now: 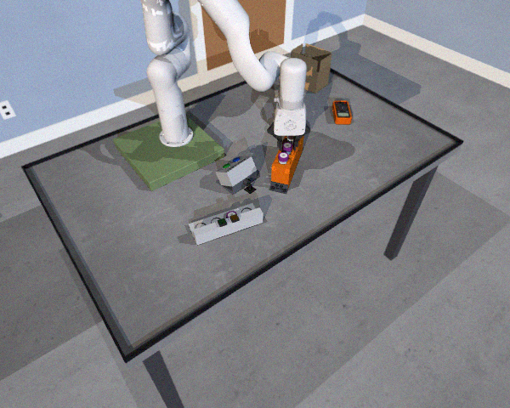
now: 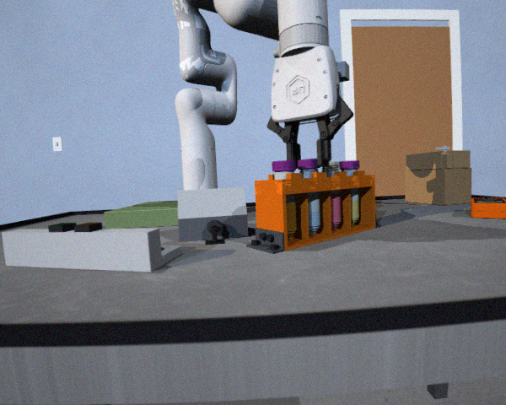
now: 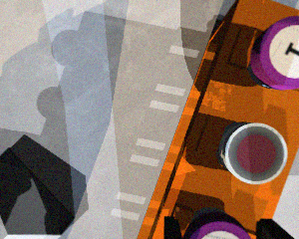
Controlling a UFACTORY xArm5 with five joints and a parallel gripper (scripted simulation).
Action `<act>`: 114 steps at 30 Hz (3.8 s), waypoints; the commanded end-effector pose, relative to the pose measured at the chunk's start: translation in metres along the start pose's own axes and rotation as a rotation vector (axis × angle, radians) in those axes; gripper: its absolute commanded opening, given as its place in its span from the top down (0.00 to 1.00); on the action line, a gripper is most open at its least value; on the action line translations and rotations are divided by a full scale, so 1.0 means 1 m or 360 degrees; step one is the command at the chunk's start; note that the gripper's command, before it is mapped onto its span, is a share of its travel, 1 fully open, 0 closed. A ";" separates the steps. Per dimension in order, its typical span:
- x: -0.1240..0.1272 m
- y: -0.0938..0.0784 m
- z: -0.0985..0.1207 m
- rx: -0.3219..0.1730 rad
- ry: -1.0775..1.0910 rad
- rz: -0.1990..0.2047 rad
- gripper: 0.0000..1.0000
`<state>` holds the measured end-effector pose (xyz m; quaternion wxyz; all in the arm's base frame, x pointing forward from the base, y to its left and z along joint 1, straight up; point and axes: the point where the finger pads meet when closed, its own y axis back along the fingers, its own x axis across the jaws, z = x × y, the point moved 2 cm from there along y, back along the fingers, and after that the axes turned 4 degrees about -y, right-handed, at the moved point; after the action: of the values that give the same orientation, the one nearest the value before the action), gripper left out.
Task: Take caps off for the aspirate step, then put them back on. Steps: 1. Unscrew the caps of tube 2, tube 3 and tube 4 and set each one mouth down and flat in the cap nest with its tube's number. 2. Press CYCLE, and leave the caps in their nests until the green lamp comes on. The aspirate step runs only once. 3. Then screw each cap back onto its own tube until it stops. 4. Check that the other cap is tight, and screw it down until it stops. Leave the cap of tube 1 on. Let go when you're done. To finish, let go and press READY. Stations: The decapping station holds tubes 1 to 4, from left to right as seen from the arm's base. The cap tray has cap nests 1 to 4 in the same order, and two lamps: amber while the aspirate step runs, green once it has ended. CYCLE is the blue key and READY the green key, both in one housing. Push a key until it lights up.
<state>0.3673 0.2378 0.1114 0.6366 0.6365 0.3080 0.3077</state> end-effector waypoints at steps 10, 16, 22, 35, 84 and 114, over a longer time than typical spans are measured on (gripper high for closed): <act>0.001 0.001 0.000 0.0002 -0.1018 0.0006 0.54; 0.001 0.001 0.000 0.0003 -0.1427 0.0006 0.54; 0.001 0.001 0.000 0.0004 -0.1698 0.0006 0.54; 0.001 0.001 0.000 0.0004 -0.1782 0.0005 1.00; 0.001 0.002 0.000 -0.0001 0.0718 0.0006 1.00; 0.001 0.002 0.000 0.0001 -0.0236 0.0006 0.54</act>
<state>0.3673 0.2378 0.1119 0.6225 0.6224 0.3357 0.3354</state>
